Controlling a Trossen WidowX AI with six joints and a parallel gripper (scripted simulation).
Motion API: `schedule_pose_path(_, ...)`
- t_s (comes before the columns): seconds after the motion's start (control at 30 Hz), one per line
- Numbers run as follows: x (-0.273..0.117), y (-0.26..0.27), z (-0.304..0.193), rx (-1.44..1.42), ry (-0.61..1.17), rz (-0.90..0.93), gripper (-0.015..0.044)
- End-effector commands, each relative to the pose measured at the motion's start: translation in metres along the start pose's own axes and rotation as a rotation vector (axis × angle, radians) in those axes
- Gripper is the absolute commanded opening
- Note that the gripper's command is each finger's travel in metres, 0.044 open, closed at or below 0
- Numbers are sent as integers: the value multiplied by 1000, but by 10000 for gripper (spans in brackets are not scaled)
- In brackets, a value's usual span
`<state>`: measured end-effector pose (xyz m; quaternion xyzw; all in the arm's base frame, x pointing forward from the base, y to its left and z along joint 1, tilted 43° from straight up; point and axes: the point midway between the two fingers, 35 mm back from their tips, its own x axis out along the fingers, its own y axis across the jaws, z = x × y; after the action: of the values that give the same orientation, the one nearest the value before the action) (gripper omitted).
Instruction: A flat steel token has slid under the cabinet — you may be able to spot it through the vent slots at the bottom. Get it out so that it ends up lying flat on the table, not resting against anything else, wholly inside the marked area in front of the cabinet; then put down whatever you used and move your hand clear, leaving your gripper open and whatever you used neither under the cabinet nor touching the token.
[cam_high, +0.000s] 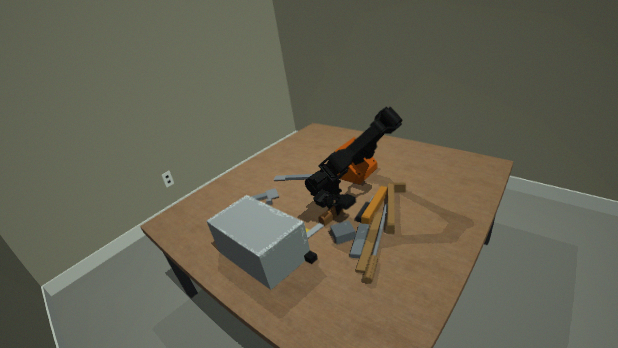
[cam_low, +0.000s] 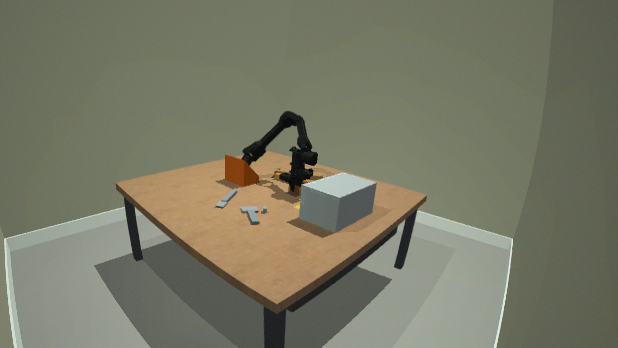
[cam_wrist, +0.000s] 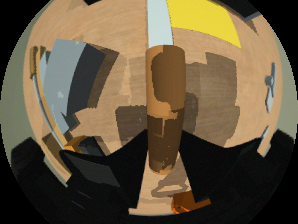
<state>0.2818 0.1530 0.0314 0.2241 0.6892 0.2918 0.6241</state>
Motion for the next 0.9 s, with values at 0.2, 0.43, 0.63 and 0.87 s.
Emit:
schedule_pose_path(0.2,0,1,12,-4,-2,2,0)
schedule_pose_path(0.43,-1,0,19,-5,-2,2,0)
schedule_pose_path(0.63,-1,0,25,-5,-2,2,0)
schedule_pose_path(0.87,-1,0,33,-5,-2,2,0)
